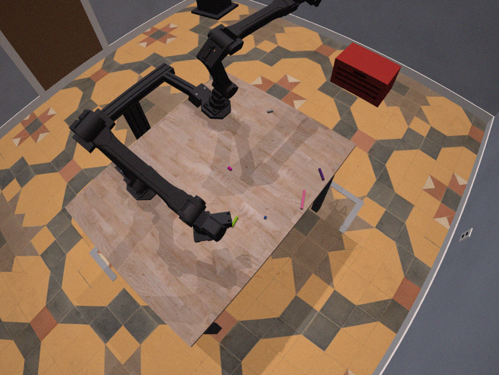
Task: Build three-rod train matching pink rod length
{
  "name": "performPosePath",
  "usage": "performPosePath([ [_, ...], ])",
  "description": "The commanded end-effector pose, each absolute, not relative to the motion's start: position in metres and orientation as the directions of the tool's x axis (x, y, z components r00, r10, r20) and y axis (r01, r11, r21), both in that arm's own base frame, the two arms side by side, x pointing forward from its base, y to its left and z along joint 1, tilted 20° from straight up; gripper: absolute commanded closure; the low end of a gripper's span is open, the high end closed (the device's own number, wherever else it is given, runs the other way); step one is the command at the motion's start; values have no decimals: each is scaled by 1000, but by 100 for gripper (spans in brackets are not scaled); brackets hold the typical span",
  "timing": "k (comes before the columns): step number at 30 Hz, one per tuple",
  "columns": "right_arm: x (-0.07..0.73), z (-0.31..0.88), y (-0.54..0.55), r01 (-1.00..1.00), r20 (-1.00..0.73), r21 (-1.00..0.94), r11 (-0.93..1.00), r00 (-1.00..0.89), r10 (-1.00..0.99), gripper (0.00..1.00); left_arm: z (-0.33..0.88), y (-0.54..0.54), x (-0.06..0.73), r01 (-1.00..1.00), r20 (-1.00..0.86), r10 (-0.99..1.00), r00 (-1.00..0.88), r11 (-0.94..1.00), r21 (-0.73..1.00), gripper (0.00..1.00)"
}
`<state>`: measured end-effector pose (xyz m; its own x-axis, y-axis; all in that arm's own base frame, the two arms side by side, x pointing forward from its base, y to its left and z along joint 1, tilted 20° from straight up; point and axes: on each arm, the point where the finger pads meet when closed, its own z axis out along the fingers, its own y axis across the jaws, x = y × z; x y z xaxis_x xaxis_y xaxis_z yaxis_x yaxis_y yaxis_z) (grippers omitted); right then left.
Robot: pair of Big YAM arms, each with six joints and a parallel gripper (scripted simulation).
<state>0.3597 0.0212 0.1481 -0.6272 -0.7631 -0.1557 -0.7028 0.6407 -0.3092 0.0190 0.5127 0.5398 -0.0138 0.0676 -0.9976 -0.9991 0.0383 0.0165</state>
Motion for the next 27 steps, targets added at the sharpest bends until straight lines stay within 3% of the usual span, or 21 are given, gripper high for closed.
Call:
performPosePath([
  [1,386,169,44,-691,-179,-315,651,-630,-756,96,550,506,12,-1000,-995,99,2,22,0,0],
  [15,433,168,234,-714,-162,-275,644,-625,-763,96,550,506,12,-1000,-995,99,2,22,0,0],
  [27,390,137,426,-725,-155,-283,627,-611,-776,96,550,506,12,-1000,-995,99,2,22,0,0],
])
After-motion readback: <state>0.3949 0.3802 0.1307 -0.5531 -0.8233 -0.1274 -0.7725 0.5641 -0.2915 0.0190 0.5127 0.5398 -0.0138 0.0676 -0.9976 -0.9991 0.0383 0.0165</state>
